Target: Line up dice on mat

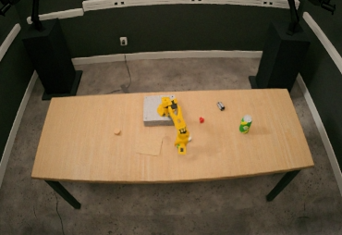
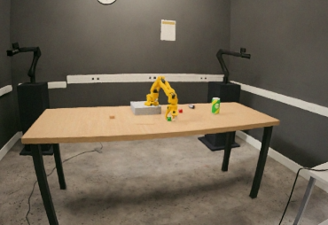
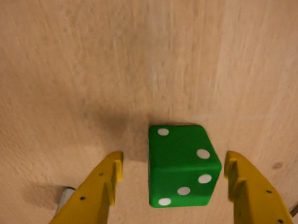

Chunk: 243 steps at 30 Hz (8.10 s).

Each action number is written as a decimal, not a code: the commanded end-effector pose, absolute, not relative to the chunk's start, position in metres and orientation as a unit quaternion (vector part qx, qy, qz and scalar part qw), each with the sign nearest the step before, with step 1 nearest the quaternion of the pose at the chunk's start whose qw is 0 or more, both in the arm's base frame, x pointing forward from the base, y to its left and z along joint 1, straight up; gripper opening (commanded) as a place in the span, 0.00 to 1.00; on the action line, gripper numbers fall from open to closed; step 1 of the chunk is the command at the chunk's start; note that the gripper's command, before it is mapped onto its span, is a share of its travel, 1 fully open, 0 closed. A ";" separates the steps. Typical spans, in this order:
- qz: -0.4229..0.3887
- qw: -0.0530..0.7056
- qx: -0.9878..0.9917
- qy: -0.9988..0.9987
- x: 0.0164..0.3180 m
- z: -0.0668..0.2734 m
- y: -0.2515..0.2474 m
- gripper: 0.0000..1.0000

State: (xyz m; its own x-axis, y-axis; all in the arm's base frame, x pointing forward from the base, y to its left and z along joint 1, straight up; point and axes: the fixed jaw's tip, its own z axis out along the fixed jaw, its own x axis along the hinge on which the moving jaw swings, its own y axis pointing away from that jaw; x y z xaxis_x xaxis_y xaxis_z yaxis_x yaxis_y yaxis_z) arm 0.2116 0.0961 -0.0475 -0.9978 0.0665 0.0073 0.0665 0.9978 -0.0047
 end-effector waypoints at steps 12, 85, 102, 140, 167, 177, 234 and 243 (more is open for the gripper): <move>0.005 0.011 -0.035 -0.999 0.208 -0.050 0.088 0.17; 0.004 0.011 -0.035 -0.999 0.209 0.000 0.085 0.00; 0.003 0.011 -0.152 -0.988 0.233 -0.001 0.035 0.00; 0.000 0.010 -0.440 -0.898 0.230 -0.006 -0.114 0.00; 0.000 0.011 -0.433 -0.901 0.230 -0.005 -0.114 0.00; 0.000 0.011 -0.433 -0.901 0.230 -0.010 -0.114 0.00; 0.000 0.011 -0.433 -0.901 0.229 -0.030 -0.114 0.00; 0.000 0.011 -0.433 -0.901 0.229 -0.032 -0.114 0.00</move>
